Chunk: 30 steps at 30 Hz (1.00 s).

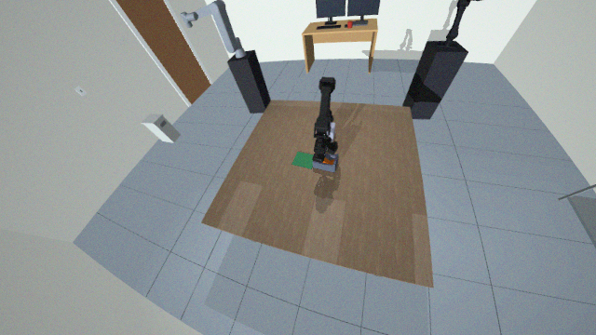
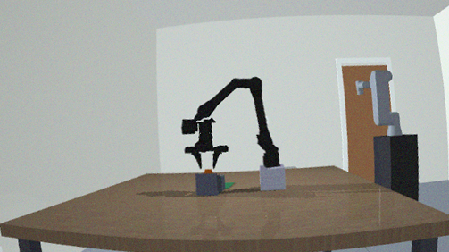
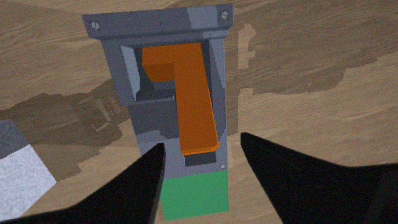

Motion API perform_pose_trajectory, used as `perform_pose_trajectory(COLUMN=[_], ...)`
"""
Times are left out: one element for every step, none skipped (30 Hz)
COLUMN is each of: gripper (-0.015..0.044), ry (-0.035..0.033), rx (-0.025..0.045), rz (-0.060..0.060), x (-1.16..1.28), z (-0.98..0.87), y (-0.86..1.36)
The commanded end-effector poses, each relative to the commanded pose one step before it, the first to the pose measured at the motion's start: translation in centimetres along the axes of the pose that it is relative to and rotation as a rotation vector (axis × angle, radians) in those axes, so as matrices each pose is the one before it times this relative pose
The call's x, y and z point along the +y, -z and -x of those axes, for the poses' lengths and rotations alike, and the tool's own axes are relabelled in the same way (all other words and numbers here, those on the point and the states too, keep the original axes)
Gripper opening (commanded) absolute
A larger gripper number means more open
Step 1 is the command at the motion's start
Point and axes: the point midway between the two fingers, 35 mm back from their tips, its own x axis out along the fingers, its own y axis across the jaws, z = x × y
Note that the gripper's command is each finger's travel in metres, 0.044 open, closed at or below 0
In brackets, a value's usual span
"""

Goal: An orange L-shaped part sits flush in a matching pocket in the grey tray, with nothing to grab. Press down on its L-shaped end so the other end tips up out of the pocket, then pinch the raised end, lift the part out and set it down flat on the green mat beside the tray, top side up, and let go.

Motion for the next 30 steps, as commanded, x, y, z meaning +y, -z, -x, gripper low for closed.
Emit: perform_pose_trajectory(gripper=[0.0280,0.0280,0.0280,0.0280,0.0280,0.0280,0.0280,0.0280,0.0280,0.0280,0.0280,0.0280,0.0280,0.0280,0.0280,0.0280,0.0280,0.0280,0.0280,0.0280,0.0254,0.0228,0.0201,0.0175,0.0149,0.0142,0.0135,0.0129,0.0122,0.0115], ry=[-0.00695,-0.00001,-0.00001,-0.00001,-0.00001,-0.00002,-0.00002,-0.00002,-0.00002,-0.00002,-0.00002,-0.00002,-0.00002,-0.00002,-0.00002,-0.00003,-0.00002,-0.00001,0.00000,0.00000,0.00446,0.00000,0.00000,0.00000,0.00000,0.00000,0.00000,0.00000,0.00000,0.00000], rx=[-0.00342,-0.00001,-0.00001,-0.00001,-0.00001,-0.00001,-0.00001,-0.00001,-0.00001,-0.00001,-0.00001,-0.00001,-0.00001,-0.00001,-0.00001,-0.00001,0.00000,0.00000,0.00000,0.00000,0.00350,0.00000,0.00000,0.00000,0.00000,0.00000,0.00000,0.00000,0.00000,0.00000], rz=[0.0013,0.0000,0.0000,0.0000,0.0000,0.0000,0.0000,0.0000,0.0000,0.0000,0.0000,0.0000,0.0000,0.0000,0.0000,0.0000,0.0000,0.0000,0.0000,0.0000,0.0031,0.0000,0.0000,0.0000,0.0000,0.0000,0.0000,0.0000,0.0000,0.0000], x=[0.091,0.000,0.001,0.002,0.003,0.004,0.005,0.006,0.007,0.008,0.009,0.011,0.012,0.013,0.014,0.015,0.012,0.008,0.003,0.000,-0.089,0.000,0.000,0.000,0.000,0.000,0.000,0.000,0.000,0.000], z=[-0.828,-0.163,-0.163,-0.163,-0.163,-0.162,-0.162,-0.162,-0.162,-0.161,-0.161,-0.161,-0.161,-0.160,-0.160,-0.160,-0.127,-0.077,-0.026,0.000,0.349,0.000,0.000,0.000,0.000,0.000,0.000,0.000,0.000,0.000], y=[-0.062,0.000,0.000,0.000,0.000,0.001,0.001,0.001,0.001,0.001,0.001,0.002,0.002,0.002,0.002,0.002,0.002,0.001,0.000,0.000,0.056,0.000,0.000,0.000,0.000,0.000,0.000,0.000,0.000,0.000])
